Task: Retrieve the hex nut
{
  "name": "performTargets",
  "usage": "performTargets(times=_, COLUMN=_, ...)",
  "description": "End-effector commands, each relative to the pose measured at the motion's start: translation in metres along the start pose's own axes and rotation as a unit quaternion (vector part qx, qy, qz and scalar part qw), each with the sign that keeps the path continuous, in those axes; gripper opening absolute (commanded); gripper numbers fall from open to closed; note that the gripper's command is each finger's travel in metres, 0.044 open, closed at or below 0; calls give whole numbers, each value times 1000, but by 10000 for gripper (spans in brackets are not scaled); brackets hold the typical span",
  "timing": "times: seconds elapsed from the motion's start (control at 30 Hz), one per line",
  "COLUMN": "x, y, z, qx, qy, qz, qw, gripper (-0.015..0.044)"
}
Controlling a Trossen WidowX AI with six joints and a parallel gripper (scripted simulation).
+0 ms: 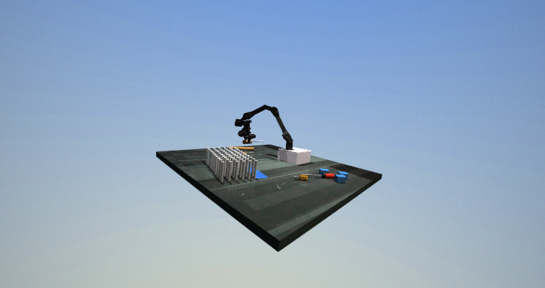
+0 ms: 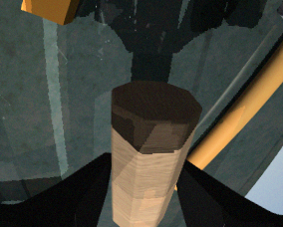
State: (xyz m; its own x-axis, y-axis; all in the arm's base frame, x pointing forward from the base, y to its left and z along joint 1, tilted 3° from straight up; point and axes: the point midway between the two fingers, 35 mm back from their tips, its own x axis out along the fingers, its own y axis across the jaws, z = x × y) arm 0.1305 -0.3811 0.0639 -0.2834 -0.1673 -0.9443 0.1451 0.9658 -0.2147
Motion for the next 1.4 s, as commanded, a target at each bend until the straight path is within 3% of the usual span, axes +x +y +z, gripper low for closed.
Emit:
performTargets(times=0.0, x=-37, y=-3, z=-12, qx=3, qy=-3, qz=-2, qw=1000, gripper=0)
performTargets(times=0.2, x=-75, y=-3, z=-28, qx=1, qy=-1, qz=-2, qw=1000, gripper=0)
performTargets(times=0.43, x=-77, y=-1, z=-26, qx=-9, qy=-4, qz=-3, qw=1000, gripper=0)
performTargets(times=0.9, x=-106, y=55, z=20, qx=-232, qy=-52, qz=-35, qw=971, gripper=0)
performTargets(times=1.37, x=-131, y=119, z=50, qx=-446, qy=-92, qz=-75, qw=887, gripper=0)
